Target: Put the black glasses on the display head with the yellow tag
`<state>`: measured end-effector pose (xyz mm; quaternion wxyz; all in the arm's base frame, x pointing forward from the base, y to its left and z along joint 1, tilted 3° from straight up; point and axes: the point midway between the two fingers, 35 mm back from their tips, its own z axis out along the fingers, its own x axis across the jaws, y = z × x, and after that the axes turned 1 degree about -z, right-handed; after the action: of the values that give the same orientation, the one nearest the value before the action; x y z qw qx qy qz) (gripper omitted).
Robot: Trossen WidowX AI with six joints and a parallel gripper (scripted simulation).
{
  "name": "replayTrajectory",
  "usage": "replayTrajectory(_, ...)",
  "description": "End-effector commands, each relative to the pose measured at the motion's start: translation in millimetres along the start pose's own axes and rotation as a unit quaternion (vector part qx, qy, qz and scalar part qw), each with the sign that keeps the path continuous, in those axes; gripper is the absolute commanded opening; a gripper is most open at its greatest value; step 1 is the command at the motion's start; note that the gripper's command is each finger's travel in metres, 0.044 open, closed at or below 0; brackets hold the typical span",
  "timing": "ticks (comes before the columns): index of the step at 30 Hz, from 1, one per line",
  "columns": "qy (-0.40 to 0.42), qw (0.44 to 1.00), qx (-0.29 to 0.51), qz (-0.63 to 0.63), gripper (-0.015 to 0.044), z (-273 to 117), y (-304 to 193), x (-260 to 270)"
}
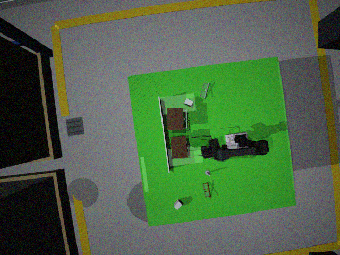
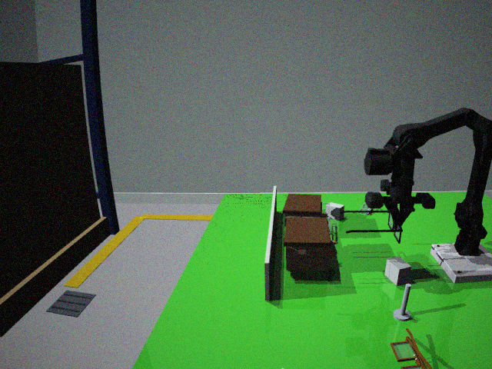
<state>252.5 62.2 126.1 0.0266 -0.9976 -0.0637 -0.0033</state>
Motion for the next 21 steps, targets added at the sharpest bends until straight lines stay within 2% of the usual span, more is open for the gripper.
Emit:
replayTrajectory(1,-0.004,1.0,-0.002,-0.002,0.0,6,0,-1)
replayTrajectory(21,-0.003,1.0,-0.012,-0.002,0.0,21,-2,-1)
